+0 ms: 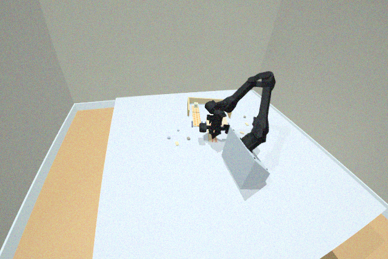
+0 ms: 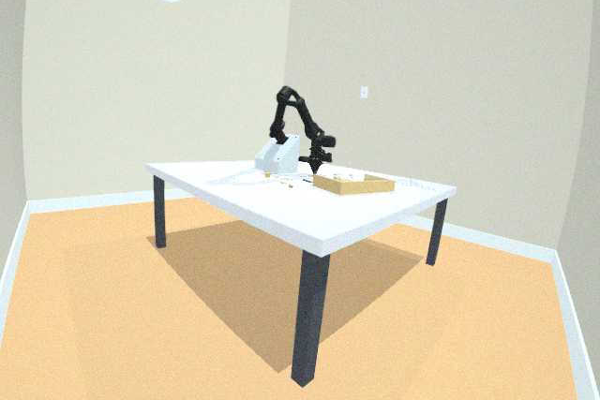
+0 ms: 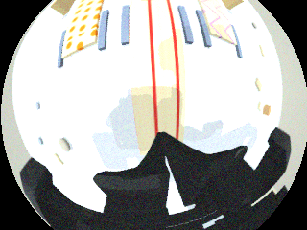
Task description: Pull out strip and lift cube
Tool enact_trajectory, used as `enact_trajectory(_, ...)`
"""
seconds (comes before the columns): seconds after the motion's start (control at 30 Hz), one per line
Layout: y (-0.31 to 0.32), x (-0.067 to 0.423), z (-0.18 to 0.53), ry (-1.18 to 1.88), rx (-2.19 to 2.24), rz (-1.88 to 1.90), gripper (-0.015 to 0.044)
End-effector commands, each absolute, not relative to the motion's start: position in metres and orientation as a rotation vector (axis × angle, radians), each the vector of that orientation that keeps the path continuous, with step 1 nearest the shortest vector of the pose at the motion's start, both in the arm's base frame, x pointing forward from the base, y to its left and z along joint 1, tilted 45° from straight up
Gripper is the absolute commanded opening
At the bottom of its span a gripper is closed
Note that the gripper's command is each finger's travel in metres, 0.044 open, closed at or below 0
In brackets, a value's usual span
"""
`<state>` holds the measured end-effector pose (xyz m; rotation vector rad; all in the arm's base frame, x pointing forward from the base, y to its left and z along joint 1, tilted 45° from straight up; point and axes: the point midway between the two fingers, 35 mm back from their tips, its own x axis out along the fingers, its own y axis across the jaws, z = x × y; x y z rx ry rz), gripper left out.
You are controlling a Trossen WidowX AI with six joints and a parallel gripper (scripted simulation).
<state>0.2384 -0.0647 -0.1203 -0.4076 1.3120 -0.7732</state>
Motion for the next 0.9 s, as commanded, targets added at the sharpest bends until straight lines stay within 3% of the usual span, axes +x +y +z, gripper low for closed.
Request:
enact_trajectory(0.0, -0.067, 0.222, -0.1247, 1.349, -0.41, -0.778, 0.0)
enact_trajectory(0.87, -0.0663, 0.2176, -0.1257, 1.349, -0.41, -0.778, 0.0)
